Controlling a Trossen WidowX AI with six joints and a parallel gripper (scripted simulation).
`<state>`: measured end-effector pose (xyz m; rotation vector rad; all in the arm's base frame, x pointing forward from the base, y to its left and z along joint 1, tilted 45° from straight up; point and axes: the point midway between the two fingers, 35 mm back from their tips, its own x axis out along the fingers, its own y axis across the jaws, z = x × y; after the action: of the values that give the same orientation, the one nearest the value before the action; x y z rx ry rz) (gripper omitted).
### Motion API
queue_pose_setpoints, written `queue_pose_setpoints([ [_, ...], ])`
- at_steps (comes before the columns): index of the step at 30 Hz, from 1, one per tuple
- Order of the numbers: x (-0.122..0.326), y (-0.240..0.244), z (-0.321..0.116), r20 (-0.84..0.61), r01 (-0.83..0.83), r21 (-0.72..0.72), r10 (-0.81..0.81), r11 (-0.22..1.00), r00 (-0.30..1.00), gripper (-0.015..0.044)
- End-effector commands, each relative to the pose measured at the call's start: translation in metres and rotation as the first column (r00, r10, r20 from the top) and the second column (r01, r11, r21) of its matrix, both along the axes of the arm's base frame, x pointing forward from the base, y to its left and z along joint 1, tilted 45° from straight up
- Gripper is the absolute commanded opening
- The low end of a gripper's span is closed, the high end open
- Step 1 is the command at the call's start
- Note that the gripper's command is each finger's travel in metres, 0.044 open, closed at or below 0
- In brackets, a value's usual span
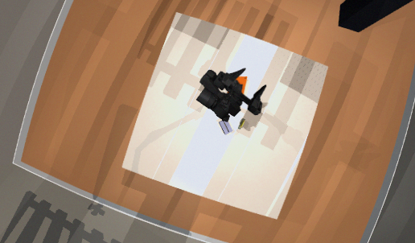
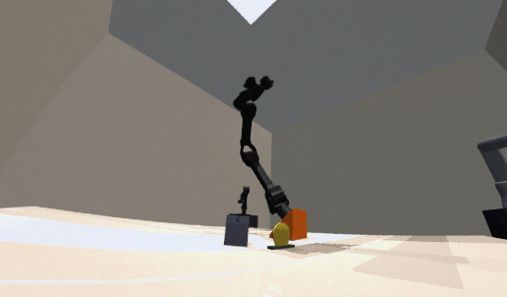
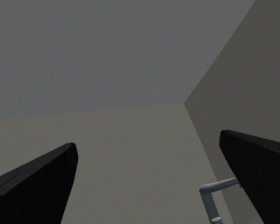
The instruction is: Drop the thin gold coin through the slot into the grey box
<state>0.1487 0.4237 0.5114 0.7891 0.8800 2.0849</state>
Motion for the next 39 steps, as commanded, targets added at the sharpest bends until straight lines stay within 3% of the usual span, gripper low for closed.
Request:
queue_pose_setpoints([
  [1,0.002,0.001,-0.001,-0.007,0.005,-0.004,-0.005,1.000,1.000,0.0374],
  [9,0.071,0.044,-0.075,-0.253,0.210,-0.258,-0.276,0.943,0.927,0.0164],
  [18,0.140,0.056,-0.206,-0.291,0.363,-0.637,-0.648,0.680,0.704,0.0161],
  [23,0.164,0.039,-0.287,-0.174,0.377,-0.815,-0.807,0.439,0.565,0.0161],
  [29,0.174,-0.006,-0.381,0.067,0.332,-0.939,-0.900,0.089,0.431,0.0161],
  [34,0.169,-0.059,-0.446,0.309,0.262,-0.940,-0.875,-0.220,0.372,0.0161],
  [39,0.153,-0.121,-0.494,0.541,0.187,-0.840,-0.754,-0.510,0.372,0.0161],
])
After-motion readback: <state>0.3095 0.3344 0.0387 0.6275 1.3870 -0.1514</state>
